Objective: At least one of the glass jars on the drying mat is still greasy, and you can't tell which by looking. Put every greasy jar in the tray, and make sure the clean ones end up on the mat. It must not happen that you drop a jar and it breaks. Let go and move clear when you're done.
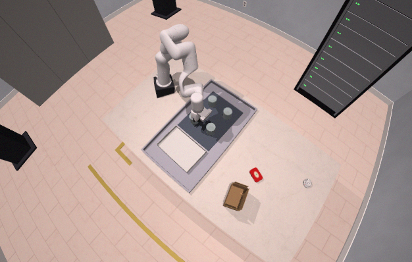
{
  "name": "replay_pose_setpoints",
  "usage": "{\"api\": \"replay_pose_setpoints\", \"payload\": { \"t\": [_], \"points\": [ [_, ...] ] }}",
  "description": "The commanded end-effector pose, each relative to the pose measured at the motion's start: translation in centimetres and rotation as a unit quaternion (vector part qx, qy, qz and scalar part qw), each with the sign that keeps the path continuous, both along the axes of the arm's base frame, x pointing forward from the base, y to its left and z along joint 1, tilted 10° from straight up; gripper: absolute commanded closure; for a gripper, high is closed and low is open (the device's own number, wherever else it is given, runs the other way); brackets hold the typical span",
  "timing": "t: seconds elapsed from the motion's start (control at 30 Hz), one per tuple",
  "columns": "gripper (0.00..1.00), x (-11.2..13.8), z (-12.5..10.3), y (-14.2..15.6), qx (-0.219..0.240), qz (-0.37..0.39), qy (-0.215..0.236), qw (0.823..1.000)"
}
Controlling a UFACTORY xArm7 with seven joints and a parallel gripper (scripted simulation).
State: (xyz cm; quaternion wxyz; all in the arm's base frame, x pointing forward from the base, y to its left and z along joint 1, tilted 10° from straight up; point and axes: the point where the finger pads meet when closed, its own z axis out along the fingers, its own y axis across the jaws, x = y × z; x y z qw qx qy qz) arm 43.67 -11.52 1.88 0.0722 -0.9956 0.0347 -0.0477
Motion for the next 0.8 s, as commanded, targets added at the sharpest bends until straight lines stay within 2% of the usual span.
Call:
{"api": "replay_pose_setpoints", "payload": {
  "t": [0.0, 0.77],
  "points": [
    [1.00, 0.07, 0.19, -0.09, -0.001, -0.001, -0.002, 1.000],
    [1.00, -0.23, 0.38, -0.10, -0.001, -0.001, -0.002, 1.000]
  ]
}}
